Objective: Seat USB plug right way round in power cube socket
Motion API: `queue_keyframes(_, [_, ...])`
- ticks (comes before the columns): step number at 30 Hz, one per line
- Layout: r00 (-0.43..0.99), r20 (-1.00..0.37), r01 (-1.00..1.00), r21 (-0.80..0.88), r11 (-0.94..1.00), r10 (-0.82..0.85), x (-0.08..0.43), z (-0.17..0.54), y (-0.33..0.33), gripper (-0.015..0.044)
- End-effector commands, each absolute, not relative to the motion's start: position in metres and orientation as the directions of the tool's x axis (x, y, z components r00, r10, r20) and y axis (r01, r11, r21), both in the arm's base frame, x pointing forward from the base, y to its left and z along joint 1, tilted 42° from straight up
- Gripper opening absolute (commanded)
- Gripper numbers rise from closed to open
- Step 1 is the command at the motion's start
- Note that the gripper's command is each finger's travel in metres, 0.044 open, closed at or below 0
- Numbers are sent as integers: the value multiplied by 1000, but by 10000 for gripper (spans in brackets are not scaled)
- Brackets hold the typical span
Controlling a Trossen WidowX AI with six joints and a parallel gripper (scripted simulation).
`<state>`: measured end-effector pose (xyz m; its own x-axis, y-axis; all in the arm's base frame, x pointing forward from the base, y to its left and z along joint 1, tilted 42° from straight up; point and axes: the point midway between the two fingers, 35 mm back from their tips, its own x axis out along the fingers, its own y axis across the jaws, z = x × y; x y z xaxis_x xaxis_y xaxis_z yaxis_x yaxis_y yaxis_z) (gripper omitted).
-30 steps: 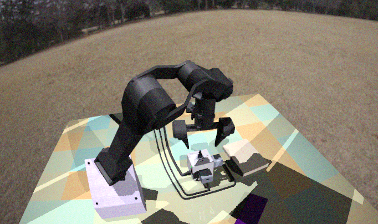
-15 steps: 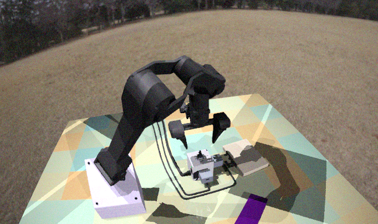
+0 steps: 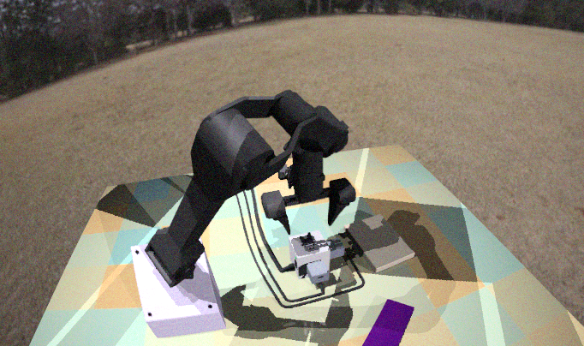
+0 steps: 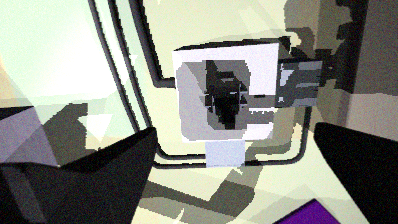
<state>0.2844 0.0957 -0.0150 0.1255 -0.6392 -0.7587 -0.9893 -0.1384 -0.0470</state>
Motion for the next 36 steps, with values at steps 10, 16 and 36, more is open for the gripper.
queue_keyframes(10, [124,-756,-989,-43,-140,-643,285,-26,85,440])
queue_keyframes(16, [124,-756,-989,-43,-140,-643,286,-28,83,440])
queue_keyframes(36, [123,-758,-990,-45,-137,-641,286,-27,85,0])
